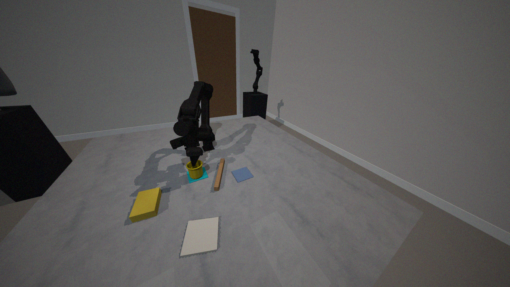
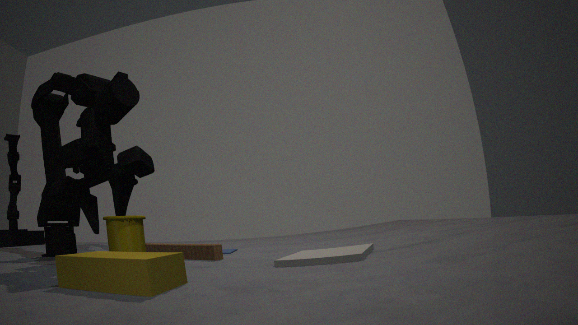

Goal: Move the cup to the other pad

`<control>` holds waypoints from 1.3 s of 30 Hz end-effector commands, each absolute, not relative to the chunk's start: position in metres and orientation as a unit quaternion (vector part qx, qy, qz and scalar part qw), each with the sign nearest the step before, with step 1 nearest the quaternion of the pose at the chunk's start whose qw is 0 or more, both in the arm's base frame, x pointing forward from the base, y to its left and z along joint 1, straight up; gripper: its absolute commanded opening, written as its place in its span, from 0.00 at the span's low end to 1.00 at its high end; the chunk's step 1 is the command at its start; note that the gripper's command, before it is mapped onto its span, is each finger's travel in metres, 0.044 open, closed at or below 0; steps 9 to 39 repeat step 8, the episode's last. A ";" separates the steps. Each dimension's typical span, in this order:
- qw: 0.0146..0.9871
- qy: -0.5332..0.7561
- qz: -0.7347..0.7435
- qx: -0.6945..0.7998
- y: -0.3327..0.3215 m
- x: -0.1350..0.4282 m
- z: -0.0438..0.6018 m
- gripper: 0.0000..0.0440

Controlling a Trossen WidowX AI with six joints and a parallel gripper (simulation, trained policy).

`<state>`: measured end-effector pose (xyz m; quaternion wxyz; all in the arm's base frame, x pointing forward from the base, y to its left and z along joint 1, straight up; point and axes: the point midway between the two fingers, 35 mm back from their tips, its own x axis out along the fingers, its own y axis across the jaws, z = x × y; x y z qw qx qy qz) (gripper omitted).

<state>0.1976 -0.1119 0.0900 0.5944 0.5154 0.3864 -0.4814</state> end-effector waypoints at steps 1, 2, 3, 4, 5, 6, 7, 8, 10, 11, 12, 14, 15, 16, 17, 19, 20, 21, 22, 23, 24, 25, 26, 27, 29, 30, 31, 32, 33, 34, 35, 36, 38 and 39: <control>0.598 0.378 -0.477 0.521 -0.111 0.194 0.096 0.57; 0.599 0.376 -0.476 0.523 -0.111 0.194 0.097 0.58; 0.600 0.373 -0.476 0.524 -0.111 0.193 0.099 0.59; 0.601 0.370 -0.476 0.526 -0.111 0.193 0.101 0.61; 0.601 0.366 -0.475 0.527 -0.112 0.192 0.103 0.62; 0.602 0.363 -0.475 0.529 -0.112 0.191 0.106 0.63; 0.603 0.360 -0.474 0.531 -0.112 0.191 0.108 0.64; 0.604 0.357 -0.474 0.532 -0.113 0.190 0.111 0.64; 0.604 0.357 -0.474 0.532 -0.113 0.190 0.111 0.64; 0.604 0.357 -0.474 0.532 -0.113 0.190 0.111 0.64; 0.604 0.357 -0.474 0.532 -0.113 0.190 0.111 0.64; 0.604 0.357 -0.474 0.532 -0.113 0.190 0.111 0.64; 0.604 0.357 -0.474 0.532 -0.113 0.190 0.111 0.64; 0.604 0.357 -0.474 0.532 -0.113 0.190 0.111 0.64; 0.604 0.357 -0.474 0.532 -0.113 0.190 0.111 0.64; 0.604 0.357 -0.474 0.532 -0.113 0.190 0.111 0.64; 0.604 0.357 -0.474 0.532 -0.113 0.190 0.111 0.64; 0.604 0.357 -0.474 0.532 -0.113 0.190 0.111 0.64; 0.604 0.357 -0.474 0.532 -0.113 0.190 0.111 0.64; 0.604 0.357 -0.474 0.532 -0.113 0.190 0.111 0.64; 0.604 0.357 -0.474 0.532 -0.113 0.190 0.111 0.64; 0.604 0.357 -0.474 0.532 -0.113 0.190 0.111 0.64; 0.604 0.357 -0.474 0.532 -0.113 0.190 0.111 0.64; 0.604 0.357 -0.474 0.532 -0.113 0.190 0.111 0.64; 0.604 0.357 -0.474 0.532 -0.113 0.190 0.111 0.64; 0.604 0.357 -0.474 0.532 -0.113 0.190 0.111 0.64; 0.604 0.357 -0.474 0.532 -0.113 0.190 0.111 0.64; 0.604 0.357 -0.474 0.532 -0.113 0.190 0.111 0.64; 0.604 0.357 -0.474 0.532 -0.113 0.190 0.111 0.64; 0.604 0.357 -0.474 0.532 -0.113 0.190 0.111 0.64; 0.604 0.357 -0.474 0.532 -0.113 0.190 0.111 0.64; 0.604 0.357 -0.474 0.532 -0.113 0.190 0.111 0.64; 0.604 0.357 -0.474 0.532 -0.113 0.190 0.111 0.64; 0.604 0.357 -0.474 0.532 -0.113 0.190 0.111 0.64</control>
